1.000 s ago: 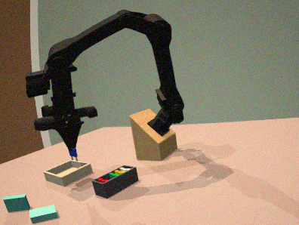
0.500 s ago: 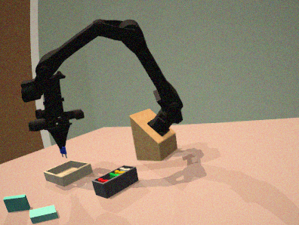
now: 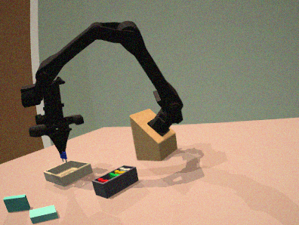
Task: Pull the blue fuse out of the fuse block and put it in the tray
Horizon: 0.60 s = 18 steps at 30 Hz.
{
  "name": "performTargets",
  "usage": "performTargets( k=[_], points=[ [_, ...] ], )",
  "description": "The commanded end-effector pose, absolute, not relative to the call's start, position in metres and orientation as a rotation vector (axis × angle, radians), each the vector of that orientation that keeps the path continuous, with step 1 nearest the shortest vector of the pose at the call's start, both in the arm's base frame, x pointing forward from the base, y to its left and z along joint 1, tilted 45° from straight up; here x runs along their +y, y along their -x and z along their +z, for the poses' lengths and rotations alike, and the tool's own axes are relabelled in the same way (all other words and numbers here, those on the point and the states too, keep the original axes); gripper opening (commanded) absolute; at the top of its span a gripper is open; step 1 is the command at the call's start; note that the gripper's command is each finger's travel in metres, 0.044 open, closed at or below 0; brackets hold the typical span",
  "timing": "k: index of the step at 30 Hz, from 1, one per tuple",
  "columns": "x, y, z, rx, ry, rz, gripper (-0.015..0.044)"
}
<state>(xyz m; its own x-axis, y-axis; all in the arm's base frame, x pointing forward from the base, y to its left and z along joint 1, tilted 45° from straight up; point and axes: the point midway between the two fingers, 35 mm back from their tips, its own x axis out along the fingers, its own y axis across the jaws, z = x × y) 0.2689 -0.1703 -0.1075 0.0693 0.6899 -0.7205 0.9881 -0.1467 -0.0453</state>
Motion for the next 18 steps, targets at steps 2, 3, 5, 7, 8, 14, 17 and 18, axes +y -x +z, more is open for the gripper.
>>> performTargets(
  k=[2, 3, 5, 7, 8, 14, 17, 18],
  points=[
    [-0.165, -0.27, -0.113, 1.658, -1.897, -0.849, 0.0],
    [-0.164, -0.27, -0.114, 1.658, -1.897, -0.849, 0.0],
    [-0.162, -0.27, -0.117, 1.659, -1.897, -0.848, 0.0],
    [-0.159, -0.27, -0.119, 1.659, -1.897, -0.848, 0.0],
    [-0.158, -0.27, -0.12, 1.659, -1.897, -0.848, 0.0],
    [-0.157, -0.27, -0.121, 1.663, -1.89, -0.848, 0.0053],
    [-0.157, -0.27, -0.121, 1.663, -1.89, -0.848, 0.0131],
    [-0.157, -0.27, -0.121, 1.663, -1.89, -0.848, 0.0157]
  ],
)
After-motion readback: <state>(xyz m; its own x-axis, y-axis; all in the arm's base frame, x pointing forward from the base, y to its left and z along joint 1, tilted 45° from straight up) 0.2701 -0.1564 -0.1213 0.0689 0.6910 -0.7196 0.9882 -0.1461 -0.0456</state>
